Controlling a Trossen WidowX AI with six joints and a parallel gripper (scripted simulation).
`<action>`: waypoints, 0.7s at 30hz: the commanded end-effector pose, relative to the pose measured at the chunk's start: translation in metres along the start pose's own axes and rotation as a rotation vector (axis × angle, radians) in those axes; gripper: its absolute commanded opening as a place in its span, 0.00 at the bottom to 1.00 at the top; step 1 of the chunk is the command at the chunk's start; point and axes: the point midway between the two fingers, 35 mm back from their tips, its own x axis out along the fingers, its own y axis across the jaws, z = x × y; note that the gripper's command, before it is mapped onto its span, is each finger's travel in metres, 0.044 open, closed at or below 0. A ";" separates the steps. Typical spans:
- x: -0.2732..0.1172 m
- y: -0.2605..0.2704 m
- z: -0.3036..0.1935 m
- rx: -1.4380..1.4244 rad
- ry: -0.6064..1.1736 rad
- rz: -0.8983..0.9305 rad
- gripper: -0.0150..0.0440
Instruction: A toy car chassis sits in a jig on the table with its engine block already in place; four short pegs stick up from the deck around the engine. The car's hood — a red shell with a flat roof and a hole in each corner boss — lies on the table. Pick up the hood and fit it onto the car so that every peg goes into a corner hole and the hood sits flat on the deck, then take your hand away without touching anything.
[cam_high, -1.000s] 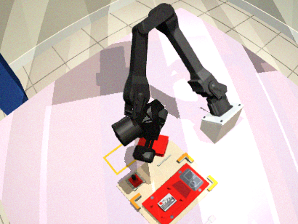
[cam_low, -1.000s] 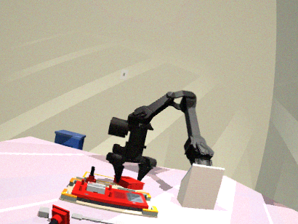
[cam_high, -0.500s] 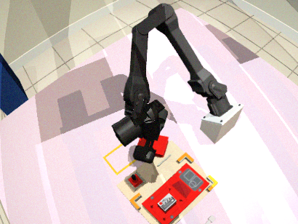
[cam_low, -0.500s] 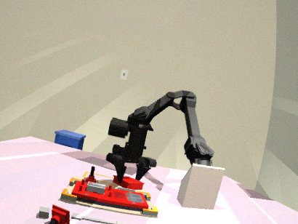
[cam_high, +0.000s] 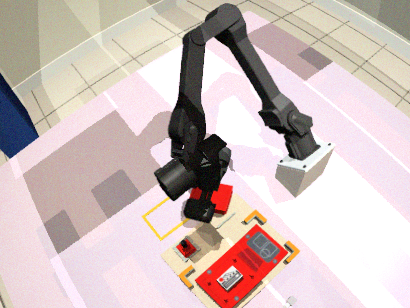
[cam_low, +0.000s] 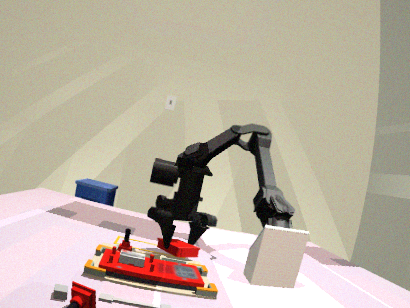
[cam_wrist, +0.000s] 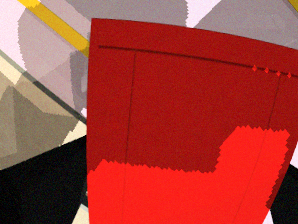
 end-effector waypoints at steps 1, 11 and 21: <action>-0.009 0.001 0.002 0.008 -0.002 0.006 0.25; -0.037 0.002 0.002 0.008 -0.001 0.007 0.25; -0.066 0.002 0.001 0.008 0.000 0.007 0.25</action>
